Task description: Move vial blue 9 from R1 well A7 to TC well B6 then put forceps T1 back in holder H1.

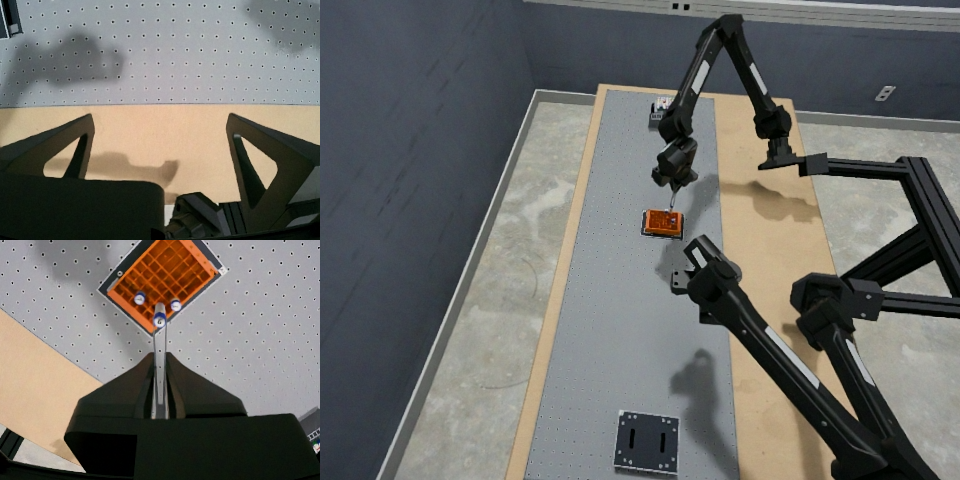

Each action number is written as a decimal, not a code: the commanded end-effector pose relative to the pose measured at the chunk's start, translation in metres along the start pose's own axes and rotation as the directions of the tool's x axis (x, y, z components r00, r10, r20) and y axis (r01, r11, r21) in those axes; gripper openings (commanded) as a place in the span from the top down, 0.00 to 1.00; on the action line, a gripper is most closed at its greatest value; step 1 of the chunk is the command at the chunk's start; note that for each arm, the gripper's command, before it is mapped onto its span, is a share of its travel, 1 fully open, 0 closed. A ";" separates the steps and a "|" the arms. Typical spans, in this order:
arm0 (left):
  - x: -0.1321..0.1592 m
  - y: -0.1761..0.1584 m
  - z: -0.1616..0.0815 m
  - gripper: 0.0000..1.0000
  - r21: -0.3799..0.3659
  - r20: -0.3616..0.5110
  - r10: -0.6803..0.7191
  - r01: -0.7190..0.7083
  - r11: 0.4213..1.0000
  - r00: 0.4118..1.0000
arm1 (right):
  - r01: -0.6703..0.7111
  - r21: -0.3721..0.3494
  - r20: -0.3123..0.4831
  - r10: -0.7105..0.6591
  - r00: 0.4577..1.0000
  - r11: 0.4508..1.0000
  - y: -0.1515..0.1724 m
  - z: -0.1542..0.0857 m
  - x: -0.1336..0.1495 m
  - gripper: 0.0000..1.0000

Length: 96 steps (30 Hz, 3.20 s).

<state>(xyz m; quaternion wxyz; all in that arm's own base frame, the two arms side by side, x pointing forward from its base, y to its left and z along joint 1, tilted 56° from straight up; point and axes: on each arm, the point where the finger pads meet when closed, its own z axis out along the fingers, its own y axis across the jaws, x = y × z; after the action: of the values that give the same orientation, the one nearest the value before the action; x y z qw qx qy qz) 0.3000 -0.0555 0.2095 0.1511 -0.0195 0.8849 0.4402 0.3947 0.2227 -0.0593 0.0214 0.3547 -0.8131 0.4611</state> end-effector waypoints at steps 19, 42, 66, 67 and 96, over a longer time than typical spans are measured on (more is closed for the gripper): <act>-0.006 0.002 -0.005 0.00 0.003 0.006 -0.015 0.015 1.000 1.000 | -0.019 0.001 -0.017 0.019 1.000 1.000 -0.010 0.004 0.004 0.91; -0.006 0.002 -0.005 0.00 0.003 0.006 -0.015 0.015 1.000 1.000 | -0.017 0.004 -0.018 0.017 1.000 1.000 -0.010 0.004 0.004 0.91; -0.006 0.002 -0.005 0.00 0.003 0.006 -0.015 0.015 1.000 1.000 | -0.017 0.004 -0.017 0.017 1.000 1.000 -0.010 0.007 0.003 0.91; -0.006 0.002 -0.005 0.00 0.003 0.006 -0.015 0.015 1.000 1.000 | -0.017 0.004 -0.017 0.017 1.000 1.000 -0.010 0.007 0.003 0.91; -0.006 0.002 -0.005 0.00 0.003 0.006 -0.015 0.015 1.000 1.000 | -0.006 0.000 -0.010 0.006 1.000 1.000 -0.003 0.017 0.001 0.91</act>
<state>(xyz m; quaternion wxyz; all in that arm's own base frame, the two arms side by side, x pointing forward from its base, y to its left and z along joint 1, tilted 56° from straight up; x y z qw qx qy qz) 0.3000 -0.0555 0.2095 0.1511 -0.0195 0.8849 0.4402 0.3967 0.2157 -0.0615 0.0192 0.3509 -0.8135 0.4635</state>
